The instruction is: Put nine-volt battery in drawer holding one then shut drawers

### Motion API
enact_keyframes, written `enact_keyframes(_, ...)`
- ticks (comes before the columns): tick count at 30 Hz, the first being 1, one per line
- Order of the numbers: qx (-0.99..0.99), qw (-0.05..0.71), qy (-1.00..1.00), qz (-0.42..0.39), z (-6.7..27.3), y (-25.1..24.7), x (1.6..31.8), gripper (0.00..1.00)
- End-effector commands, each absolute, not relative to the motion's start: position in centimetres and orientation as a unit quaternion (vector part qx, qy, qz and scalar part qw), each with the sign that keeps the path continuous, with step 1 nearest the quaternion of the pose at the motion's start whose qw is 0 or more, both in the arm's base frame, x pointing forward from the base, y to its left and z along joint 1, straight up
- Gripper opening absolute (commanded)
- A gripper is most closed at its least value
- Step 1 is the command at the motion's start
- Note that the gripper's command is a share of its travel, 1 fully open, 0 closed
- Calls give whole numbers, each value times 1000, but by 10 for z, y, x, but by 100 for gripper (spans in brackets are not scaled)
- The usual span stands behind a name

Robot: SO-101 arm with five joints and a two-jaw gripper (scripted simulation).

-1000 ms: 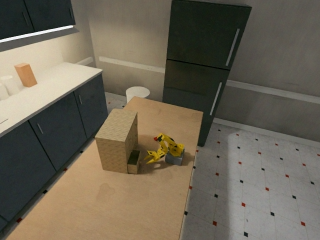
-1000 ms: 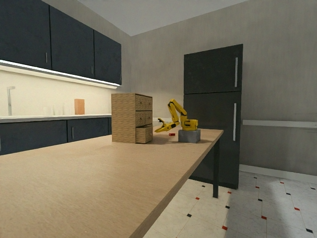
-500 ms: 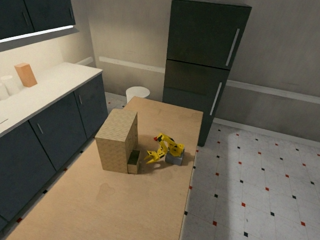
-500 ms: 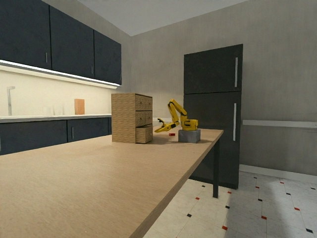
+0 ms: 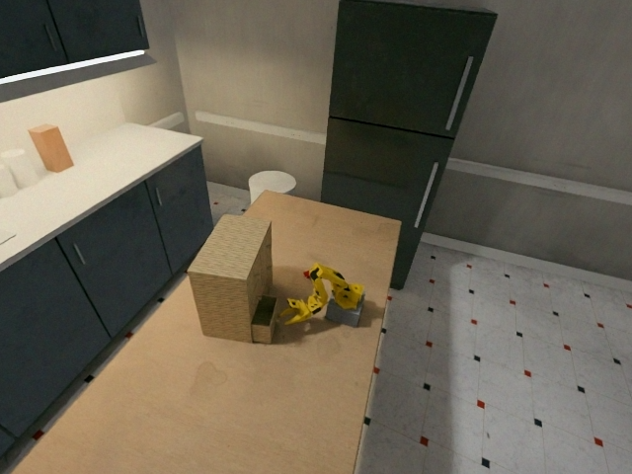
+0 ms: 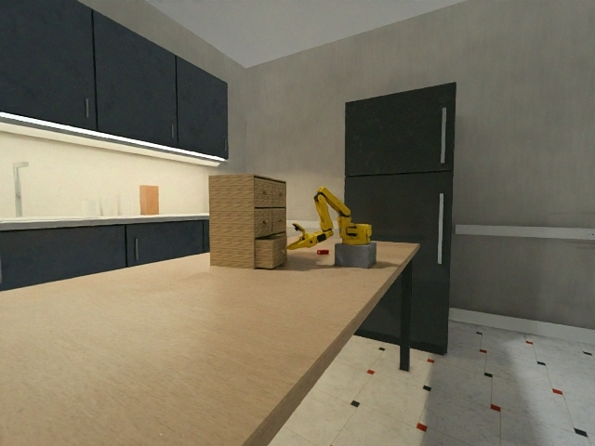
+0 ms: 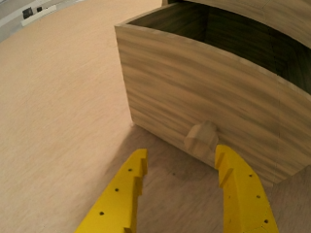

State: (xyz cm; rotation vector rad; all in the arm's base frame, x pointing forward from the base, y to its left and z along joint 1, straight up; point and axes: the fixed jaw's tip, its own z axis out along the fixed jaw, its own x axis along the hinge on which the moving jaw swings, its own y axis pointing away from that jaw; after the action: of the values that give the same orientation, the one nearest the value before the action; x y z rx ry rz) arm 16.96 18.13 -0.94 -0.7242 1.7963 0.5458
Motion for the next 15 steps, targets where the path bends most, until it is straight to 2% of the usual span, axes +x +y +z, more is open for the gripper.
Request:
enact_keyframes(1,-302,532,759,220,-14,180,174,21)
enact_keyframes(5,-294,535,763,214,-20,182,185,21)
enact_keyframes(15,-294,535,763,214,-20,182,185,21)
